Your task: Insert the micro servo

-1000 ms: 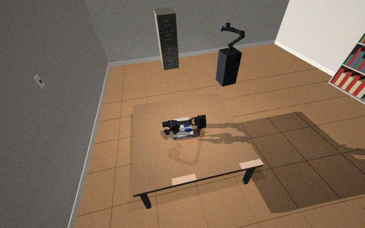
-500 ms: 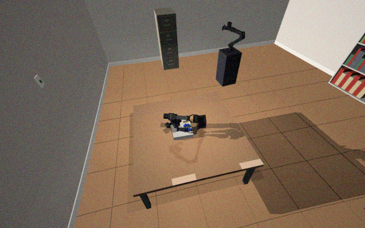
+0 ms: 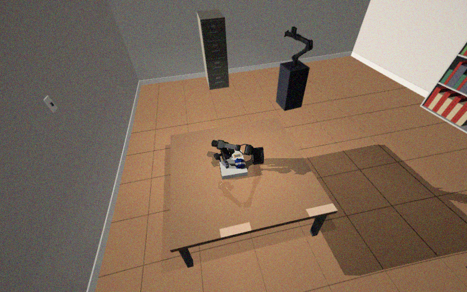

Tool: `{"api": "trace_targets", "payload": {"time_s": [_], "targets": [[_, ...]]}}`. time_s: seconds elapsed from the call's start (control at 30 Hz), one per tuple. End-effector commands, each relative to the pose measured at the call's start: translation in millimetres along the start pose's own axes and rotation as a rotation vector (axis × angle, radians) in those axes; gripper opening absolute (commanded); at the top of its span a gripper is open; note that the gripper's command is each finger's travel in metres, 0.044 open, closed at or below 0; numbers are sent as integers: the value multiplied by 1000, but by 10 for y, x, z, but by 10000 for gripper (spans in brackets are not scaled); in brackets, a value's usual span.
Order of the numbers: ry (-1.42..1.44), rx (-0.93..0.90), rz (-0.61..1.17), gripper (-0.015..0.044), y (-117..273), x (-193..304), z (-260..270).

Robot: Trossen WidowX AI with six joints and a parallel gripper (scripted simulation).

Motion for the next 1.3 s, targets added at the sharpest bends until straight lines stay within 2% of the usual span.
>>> {"api": "trace_targets", "payload": {"time_s": [0.0,0.57,0.97,1.17,1.27], "targets": [[-7,-1,-9,440,-98,-1,18],[-7,-1,-10,440,-298,-4,18],[-7,-1,-10,125,-298,-4,18],[-7,-1,-10,85,-298,-4,18],[-7,-1,-9,6,-241,-2,16]]}}
Point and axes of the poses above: the point midway between the two fingers, 35 mm back from their tips, its own y axis back along the fingers, its own z axis across the jaws, x = y × z, the point moved 7 cm from there along y, back along the fingers, and after that the axes turned 7 degrees about -y, right-handed, at the moved point
